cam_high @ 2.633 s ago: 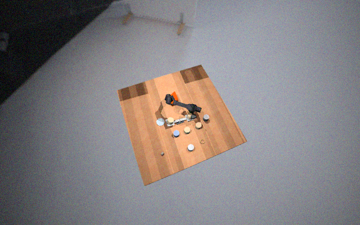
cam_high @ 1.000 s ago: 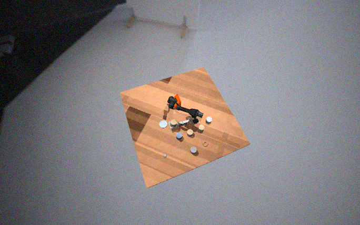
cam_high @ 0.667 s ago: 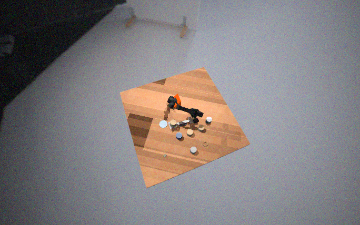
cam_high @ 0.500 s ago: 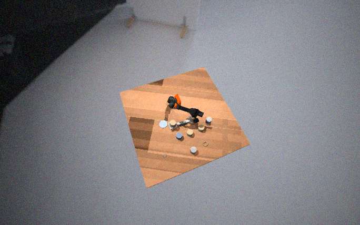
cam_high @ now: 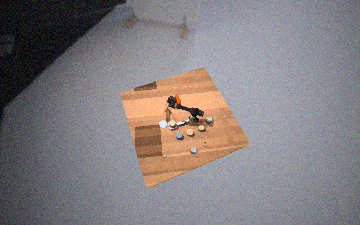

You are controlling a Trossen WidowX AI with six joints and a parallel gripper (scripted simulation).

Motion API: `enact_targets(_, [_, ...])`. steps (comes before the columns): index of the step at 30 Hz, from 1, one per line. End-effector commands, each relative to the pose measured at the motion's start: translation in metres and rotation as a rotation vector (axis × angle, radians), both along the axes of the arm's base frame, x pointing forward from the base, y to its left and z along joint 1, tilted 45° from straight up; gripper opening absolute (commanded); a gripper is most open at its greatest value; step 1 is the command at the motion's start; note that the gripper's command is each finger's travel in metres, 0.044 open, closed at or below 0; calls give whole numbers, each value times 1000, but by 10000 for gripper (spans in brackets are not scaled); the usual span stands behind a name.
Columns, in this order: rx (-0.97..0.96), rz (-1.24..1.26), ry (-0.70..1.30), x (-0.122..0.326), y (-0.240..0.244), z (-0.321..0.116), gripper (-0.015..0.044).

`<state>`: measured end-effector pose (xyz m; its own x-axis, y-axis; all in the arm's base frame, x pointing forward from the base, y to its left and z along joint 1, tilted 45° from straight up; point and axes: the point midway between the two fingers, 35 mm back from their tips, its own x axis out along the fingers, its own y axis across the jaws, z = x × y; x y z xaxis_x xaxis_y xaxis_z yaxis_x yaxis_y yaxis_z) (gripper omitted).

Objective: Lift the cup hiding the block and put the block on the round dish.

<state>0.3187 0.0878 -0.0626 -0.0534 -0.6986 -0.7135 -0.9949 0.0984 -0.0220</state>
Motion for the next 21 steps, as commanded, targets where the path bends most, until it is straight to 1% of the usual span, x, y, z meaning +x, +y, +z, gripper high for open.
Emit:
enact_targets(1, [13, -3, -14, 3, 7, 3, 0])
enact_targets(21, [15, -3, -13, 6, 25, 21, 0])
